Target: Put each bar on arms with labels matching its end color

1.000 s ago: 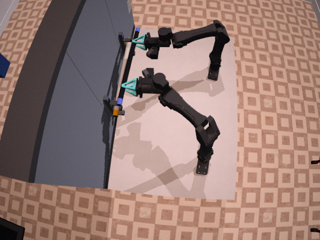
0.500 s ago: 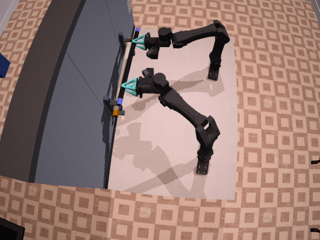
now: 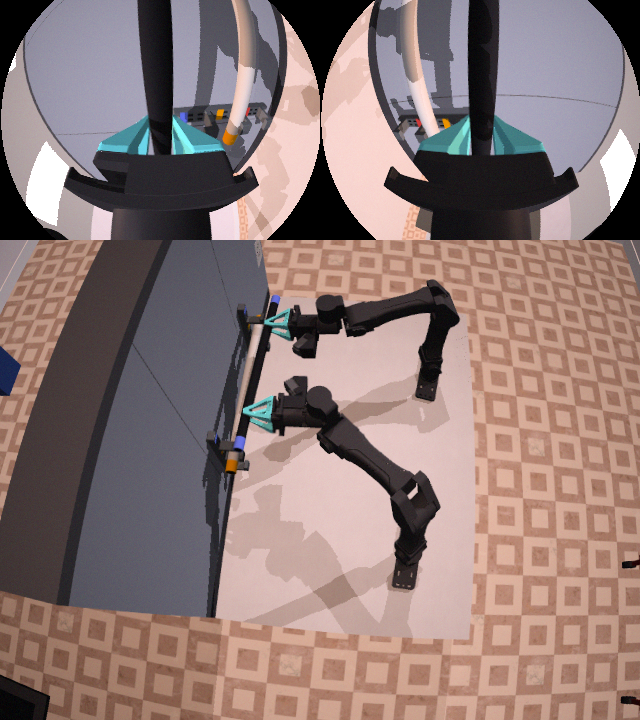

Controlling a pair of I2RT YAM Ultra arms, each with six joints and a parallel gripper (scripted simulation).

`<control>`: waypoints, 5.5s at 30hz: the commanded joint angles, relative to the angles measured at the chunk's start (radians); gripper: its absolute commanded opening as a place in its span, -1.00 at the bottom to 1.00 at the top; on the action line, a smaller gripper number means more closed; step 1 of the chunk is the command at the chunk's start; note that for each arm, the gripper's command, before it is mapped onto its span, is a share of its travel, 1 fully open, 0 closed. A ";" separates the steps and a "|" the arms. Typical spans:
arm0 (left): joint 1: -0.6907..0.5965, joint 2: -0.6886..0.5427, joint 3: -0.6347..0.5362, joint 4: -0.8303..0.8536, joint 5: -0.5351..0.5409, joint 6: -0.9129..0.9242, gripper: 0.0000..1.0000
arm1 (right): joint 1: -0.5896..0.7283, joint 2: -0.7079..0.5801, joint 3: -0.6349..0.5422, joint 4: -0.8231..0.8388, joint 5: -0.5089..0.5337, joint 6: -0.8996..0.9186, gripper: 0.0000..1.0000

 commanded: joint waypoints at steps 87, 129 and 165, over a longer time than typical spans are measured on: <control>0.048 0.090 0.186 0.111 0.060 0.096 -1.00 | -0.044 0.106 0.238 0.067 -0.040 -0.029 -1.00; 0.065 0.150 0.004 0.331 0.066 0.099 -1.00 | -0.042 0.182 0.006 0.355 -0.045 -0.020 -1.00; 0.070 0.188 -0.038 0.345 0.059 0.014 -0.77 | -0.049 0.227 -0.012 0.378 -0.053 -0.048 -0.80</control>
